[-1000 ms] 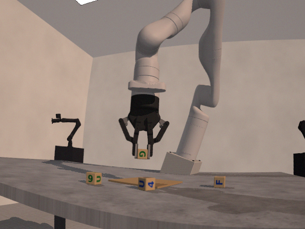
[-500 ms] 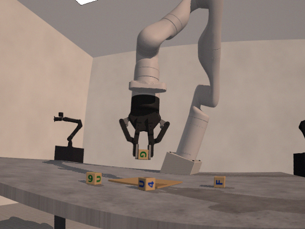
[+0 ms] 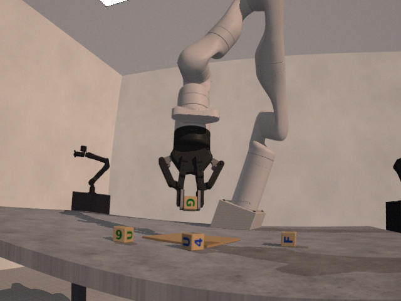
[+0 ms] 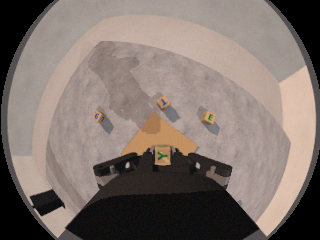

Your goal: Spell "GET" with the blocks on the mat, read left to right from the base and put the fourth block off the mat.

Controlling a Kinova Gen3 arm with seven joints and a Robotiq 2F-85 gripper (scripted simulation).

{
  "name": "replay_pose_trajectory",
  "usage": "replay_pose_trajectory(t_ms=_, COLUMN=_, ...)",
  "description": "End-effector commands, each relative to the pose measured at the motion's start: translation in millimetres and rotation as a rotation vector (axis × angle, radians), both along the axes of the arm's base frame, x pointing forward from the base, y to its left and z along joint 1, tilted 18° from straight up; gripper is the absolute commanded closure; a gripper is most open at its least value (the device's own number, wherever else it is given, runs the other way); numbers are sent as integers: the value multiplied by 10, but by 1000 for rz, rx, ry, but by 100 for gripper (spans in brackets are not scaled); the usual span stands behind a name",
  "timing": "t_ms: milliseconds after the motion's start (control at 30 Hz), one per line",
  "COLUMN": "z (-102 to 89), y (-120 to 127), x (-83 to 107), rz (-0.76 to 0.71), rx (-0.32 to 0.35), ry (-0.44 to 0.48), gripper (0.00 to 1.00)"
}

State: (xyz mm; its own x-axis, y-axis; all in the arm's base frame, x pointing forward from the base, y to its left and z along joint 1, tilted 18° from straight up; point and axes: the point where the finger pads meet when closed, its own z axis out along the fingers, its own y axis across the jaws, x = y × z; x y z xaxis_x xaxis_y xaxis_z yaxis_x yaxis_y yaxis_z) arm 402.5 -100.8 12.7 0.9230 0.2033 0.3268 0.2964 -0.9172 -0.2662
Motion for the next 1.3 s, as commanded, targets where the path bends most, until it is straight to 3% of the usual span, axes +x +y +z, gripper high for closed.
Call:
replay_pose_trajectory(t_ms=0, z=-1, y=-65, x=-40, rz=-25, rx=9, ry=-16, gripper=79)
replay_pose_trajectory(t_ms=533, z=-15, y=-61, x=-60, rz=-80, rx=70, ry=-209, gripper=79)
replay_pose_trajectory(t_ms=1267, z=-32, y=-64, x=-74, rz=-184, rx=183, ry=-577, gripper=79)
